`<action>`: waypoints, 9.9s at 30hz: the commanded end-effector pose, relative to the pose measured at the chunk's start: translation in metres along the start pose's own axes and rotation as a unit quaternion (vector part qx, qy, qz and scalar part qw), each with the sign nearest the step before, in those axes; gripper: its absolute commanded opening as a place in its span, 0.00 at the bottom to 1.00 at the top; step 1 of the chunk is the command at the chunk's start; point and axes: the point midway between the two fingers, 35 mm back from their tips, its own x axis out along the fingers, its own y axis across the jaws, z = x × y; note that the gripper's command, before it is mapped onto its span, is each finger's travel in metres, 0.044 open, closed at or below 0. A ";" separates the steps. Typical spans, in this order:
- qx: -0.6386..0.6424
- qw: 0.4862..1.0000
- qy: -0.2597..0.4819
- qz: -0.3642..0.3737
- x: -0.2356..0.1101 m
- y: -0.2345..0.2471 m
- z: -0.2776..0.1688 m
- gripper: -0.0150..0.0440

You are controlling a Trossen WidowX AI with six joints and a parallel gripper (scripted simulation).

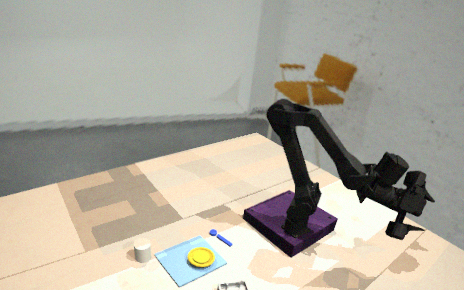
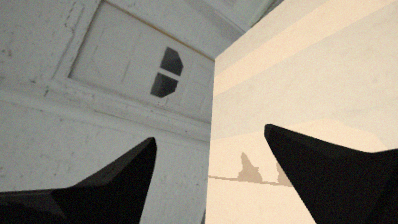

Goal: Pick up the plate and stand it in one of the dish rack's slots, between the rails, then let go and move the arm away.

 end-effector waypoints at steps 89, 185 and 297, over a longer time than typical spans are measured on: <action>0.495 0.622 -0.054 -0.604 -0.508 -0.304 -0.072 0.93; 0.614 0.509 -0.178 -0.576 -0.464 -0.185 0.049 0.25; -0.279 0.784 -0.309 -0.461 -0.436 -0.277 -0.014 0.25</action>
